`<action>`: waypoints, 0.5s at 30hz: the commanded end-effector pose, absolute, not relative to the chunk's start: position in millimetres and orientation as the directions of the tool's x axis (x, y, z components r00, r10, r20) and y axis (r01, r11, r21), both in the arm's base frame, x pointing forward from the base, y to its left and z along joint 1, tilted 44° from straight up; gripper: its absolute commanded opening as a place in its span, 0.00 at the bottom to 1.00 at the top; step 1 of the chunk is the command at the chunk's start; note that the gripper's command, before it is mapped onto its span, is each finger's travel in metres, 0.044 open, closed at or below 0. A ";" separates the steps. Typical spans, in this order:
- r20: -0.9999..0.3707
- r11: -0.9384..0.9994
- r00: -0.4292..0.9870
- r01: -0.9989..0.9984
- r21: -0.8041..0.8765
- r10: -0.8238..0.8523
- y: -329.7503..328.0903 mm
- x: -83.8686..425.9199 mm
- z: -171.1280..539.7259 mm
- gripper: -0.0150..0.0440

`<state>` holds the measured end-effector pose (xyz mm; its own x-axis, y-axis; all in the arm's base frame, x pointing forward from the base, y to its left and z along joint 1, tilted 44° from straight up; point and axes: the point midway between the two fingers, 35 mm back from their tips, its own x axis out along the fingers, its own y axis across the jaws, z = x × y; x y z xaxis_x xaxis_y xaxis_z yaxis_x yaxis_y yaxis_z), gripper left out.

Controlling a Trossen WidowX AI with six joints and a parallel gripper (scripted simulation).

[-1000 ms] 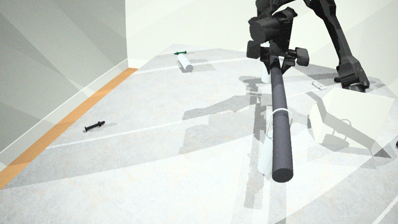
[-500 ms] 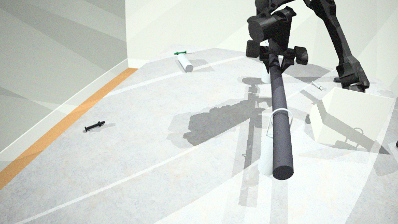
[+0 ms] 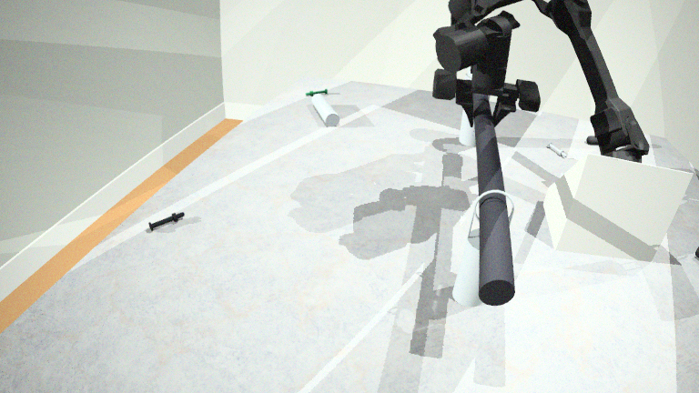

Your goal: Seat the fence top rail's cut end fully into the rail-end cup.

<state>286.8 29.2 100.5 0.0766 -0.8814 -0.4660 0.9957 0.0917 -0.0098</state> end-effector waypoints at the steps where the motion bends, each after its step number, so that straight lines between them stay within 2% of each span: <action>1: -0.466 0.092 0.076 0.996 -0.010 -0.882 29.3 286.8 100.2 0.25; 15: -0.462 0.091 0.076 0.996 -0.009 -0.884 29.4 286.4 101.7 0.25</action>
